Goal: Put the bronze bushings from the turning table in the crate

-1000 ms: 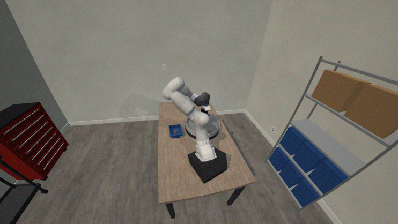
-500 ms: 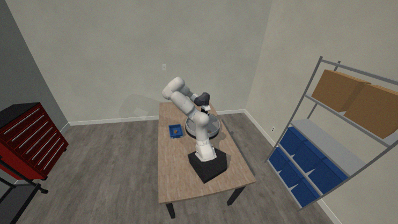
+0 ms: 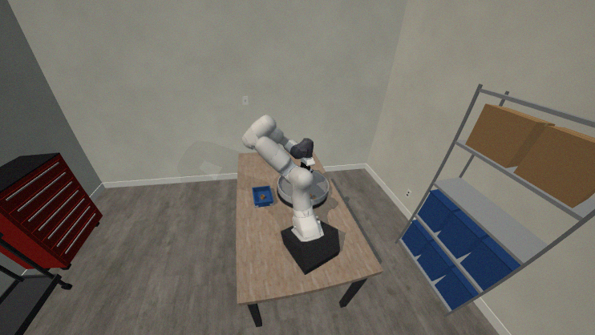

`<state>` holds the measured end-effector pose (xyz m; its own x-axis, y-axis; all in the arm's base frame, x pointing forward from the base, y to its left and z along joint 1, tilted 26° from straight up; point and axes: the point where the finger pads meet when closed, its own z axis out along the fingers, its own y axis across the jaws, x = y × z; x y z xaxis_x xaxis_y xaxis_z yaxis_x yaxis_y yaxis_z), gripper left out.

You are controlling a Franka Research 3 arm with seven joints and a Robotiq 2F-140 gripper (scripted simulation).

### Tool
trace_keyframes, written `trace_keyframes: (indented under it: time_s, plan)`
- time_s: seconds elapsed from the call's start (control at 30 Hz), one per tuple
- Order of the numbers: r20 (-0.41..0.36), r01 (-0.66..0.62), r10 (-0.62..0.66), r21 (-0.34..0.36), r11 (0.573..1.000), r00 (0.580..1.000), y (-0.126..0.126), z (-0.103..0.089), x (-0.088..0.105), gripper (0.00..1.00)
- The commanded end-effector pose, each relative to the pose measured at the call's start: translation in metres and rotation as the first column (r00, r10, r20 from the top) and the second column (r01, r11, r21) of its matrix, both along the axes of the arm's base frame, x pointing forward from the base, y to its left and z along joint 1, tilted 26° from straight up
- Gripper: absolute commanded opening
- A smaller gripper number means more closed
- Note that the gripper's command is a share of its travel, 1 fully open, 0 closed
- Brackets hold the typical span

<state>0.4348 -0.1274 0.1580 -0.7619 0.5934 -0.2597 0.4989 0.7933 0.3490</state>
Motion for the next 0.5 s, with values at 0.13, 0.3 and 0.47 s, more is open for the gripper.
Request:
trace_keyframes:
  time_s: [0.13, 0.3, 0.47]
  plan:
    - [0.003, -0.001, 0.001, -0.002, 1.000, 1.000, -0.0008, 0.0004, 0.0011, 0.00]
    - [0.003, -0.001, 0.001, -0.002, 1.000, 1.000, -0.0008, 0.0004, 0.0011, 0.24]
    - [0.003, -0.001, 0.001, -0.002, 1.000, 1.000, -0.0008, 0.0004, 0.0011, 0.24]
